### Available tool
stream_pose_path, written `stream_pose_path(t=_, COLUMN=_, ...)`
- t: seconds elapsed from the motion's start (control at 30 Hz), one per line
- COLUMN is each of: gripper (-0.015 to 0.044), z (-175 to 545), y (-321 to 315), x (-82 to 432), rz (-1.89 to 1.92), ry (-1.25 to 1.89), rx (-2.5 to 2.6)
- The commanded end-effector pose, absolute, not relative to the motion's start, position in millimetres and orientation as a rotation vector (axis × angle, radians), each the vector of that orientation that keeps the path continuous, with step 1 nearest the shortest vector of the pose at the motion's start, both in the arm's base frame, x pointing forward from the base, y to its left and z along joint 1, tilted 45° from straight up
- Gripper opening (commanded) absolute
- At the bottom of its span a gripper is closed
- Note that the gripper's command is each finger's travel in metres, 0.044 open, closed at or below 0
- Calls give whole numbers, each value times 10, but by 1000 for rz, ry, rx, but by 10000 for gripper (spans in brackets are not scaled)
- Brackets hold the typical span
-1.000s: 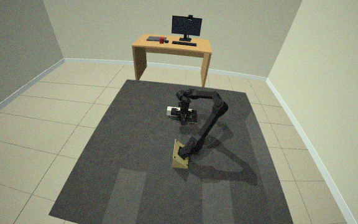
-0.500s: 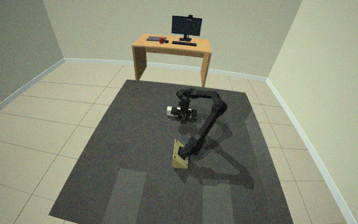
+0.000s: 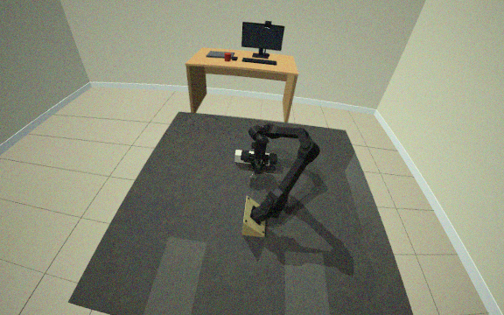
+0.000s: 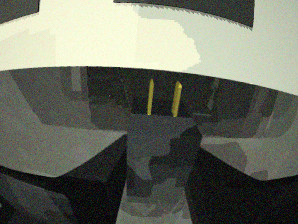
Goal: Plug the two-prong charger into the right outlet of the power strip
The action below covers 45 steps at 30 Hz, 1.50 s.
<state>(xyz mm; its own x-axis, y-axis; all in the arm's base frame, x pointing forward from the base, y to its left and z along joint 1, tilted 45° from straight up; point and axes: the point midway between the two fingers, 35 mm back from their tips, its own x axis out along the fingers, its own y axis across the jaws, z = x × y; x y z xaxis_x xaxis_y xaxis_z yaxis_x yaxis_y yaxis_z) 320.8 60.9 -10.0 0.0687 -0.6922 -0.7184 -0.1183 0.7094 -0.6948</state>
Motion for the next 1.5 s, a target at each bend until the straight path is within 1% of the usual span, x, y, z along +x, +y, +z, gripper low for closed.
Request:
stream_pose_path(t=0.0, gripper=0, z=-90, y=604, x=3225, rz=-491, ry=1462, rx=-717)
stream_pose_path(t=1.47, gripper=0, z=-86, y=615, x=3289, rz=-491, ry=1461, rx=-717)
